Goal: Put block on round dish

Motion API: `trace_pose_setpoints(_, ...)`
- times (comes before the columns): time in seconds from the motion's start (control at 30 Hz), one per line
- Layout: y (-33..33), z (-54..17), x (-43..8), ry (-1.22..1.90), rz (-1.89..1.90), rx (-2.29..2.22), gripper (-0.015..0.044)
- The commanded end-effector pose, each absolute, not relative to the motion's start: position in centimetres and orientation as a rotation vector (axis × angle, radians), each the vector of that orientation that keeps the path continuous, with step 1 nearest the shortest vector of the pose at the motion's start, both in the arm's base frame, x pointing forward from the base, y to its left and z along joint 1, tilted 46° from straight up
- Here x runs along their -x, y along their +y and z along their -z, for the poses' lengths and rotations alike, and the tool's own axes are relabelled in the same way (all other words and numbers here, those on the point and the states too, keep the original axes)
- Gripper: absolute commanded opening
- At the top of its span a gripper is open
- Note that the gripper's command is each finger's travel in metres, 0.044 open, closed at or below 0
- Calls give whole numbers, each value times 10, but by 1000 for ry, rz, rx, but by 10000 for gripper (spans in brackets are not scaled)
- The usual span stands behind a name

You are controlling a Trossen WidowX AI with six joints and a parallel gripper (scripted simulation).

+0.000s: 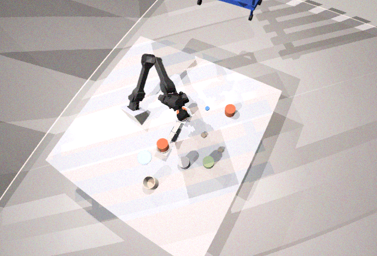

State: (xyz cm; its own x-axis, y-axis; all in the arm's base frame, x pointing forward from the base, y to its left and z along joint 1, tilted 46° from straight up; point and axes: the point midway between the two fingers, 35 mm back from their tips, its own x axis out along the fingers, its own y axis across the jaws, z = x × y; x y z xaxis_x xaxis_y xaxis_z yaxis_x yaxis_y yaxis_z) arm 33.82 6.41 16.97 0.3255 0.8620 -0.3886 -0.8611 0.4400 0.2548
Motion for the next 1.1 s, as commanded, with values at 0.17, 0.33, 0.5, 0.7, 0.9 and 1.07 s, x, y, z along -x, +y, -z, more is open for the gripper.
trace_pose_setpoints(0.17, -14, -132, -299, 656, -887, -221, 440)
trace_pose_setpoints(0.33, -44, -120, -273, 701, -770, -346, 440)
trace_pose_setpoints(0.5, -65, -110, -245, 729, -659, -479, 440)
trace_pose_setpoints(0.7, -81, -102, -212, 736, -539, -640, 440)
trace_pose_setpoints(0.9, -83, -102, -208, 735, -526, -658, 440)
trace_pose_setpoints(1.07, -77, -102, -213, 794, -525, -721, 440)
